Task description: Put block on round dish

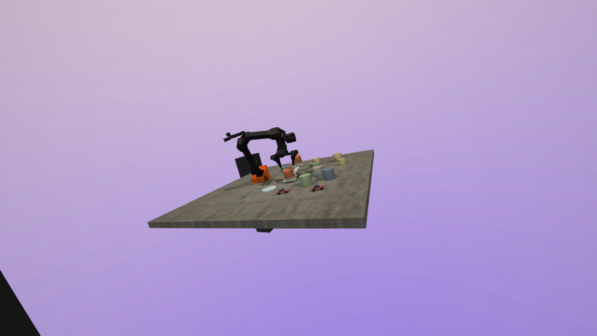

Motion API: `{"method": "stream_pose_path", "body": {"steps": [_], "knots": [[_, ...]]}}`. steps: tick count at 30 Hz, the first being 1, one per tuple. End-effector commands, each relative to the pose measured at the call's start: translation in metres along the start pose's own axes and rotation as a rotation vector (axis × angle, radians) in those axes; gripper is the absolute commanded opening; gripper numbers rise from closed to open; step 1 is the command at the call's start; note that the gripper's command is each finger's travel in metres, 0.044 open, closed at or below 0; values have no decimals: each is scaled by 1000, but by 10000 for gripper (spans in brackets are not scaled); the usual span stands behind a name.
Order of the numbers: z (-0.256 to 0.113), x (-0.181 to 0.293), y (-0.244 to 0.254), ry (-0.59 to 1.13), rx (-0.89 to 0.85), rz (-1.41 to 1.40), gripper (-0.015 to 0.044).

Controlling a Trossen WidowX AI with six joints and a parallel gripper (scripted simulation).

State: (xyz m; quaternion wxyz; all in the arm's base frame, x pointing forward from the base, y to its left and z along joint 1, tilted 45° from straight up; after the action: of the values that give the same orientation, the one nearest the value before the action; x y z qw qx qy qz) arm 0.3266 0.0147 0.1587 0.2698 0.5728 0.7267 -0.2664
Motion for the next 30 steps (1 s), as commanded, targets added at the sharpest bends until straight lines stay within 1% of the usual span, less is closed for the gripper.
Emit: {"method": "stream_pose_path", "body": {"steps": [1,30], "knots": [[6,0,0,-2,3,-4,440],[53,0,0,-3,2,-4,440]]}}
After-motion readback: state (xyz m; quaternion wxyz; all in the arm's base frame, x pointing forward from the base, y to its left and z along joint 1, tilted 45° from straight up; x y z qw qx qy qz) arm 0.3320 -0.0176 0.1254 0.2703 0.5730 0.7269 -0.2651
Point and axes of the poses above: the point midway between the two fingers, 35 mm back from their tips, its own z axis out along the fingers, its own y axis across the jaws, x = y × z, the point moved 2 cm from there along -z, back along the fingers, and after that the axes turned 1 degree about -z, right-handed, at the moved point
